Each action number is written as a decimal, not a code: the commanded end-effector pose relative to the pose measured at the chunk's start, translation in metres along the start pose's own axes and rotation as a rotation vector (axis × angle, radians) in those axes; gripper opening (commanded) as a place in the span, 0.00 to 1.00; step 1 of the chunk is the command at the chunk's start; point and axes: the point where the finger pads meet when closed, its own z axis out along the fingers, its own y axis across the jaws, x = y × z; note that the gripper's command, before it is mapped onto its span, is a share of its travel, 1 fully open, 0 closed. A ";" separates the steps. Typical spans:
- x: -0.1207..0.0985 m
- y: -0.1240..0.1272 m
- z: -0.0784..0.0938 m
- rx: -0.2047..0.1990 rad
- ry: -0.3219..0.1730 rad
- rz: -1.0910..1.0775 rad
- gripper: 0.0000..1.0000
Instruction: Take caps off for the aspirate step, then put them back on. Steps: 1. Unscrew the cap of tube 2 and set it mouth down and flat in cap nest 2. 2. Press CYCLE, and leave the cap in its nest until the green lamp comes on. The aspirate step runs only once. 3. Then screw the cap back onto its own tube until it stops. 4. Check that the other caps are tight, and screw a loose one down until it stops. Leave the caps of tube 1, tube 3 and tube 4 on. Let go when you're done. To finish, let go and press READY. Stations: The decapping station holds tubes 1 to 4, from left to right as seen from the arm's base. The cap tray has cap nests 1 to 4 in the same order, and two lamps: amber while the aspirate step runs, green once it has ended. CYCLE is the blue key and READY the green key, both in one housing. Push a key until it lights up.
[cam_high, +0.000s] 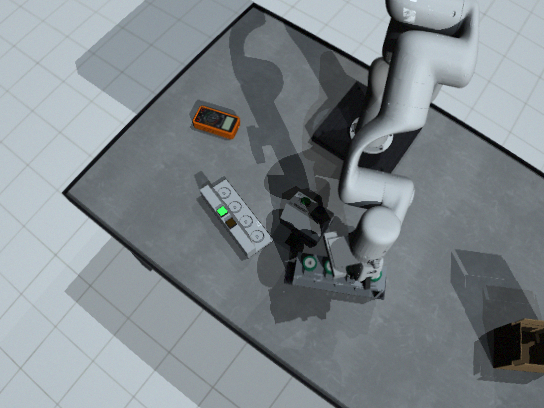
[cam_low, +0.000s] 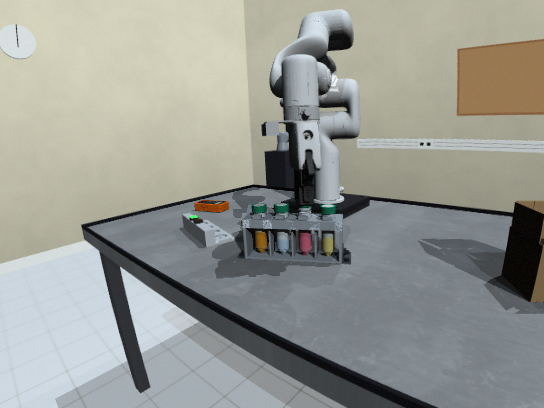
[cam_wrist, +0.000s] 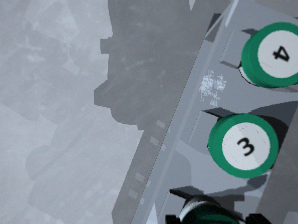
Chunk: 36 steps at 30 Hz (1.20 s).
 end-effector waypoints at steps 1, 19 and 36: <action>0.001 -0.002 -0.002 0.006 0.003 0.000 0.00; 0.001 -0.002 0.004 0.006 0.003 0.000 0.00; 0.001 -0.002 0.008 0.006 0.003 0.000 0.00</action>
